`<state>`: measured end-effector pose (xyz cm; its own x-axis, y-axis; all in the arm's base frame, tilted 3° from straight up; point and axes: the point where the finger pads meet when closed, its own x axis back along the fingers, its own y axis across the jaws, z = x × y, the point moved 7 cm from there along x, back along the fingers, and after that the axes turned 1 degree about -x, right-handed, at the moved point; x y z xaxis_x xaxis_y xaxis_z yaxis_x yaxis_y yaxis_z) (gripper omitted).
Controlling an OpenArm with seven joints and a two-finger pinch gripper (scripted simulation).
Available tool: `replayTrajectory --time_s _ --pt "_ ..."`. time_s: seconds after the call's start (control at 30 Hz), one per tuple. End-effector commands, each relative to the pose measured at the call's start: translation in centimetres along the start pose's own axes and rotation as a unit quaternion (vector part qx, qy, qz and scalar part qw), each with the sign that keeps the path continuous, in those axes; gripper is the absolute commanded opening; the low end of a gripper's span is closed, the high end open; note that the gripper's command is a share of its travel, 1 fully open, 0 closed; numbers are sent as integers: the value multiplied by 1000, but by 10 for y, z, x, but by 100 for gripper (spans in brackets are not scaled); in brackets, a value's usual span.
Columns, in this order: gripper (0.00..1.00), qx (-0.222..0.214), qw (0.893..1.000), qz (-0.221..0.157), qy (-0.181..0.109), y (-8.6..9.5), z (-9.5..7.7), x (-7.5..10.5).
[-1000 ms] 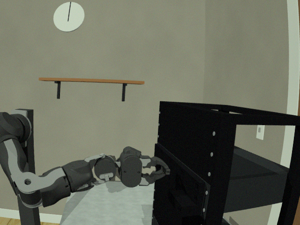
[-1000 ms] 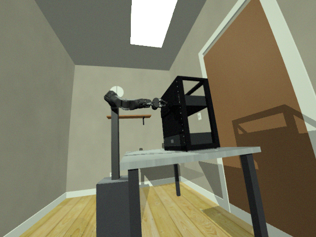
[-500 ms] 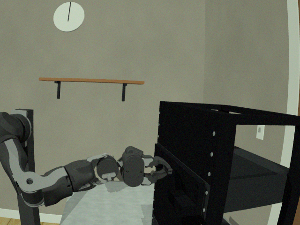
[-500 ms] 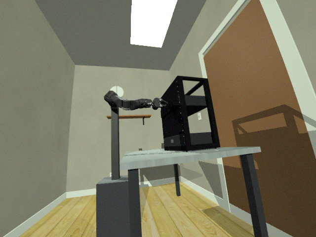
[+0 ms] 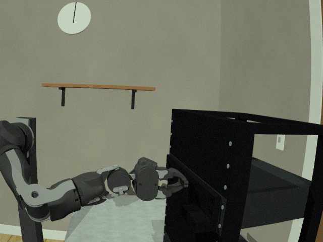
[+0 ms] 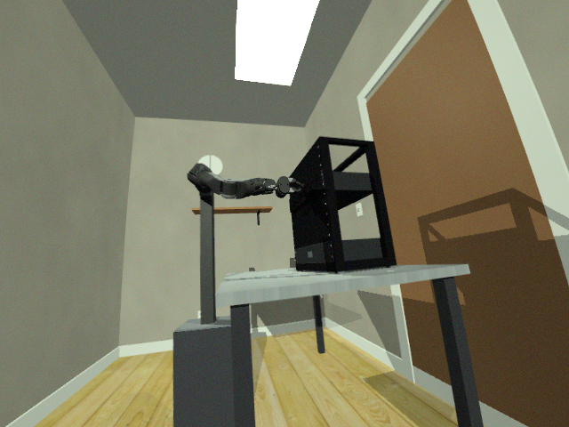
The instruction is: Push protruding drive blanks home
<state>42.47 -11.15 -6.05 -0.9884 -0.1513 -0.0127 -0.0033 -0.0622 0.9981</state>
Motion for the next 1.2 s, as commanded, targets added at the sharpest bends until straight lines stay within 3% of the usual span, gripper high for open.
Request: replayTrajectory --time_s 0.0,1.17 --pt "0 1 1000 -5 1 2 0 -1" --pt "0 1 1000 -5 1 4 0 -7"
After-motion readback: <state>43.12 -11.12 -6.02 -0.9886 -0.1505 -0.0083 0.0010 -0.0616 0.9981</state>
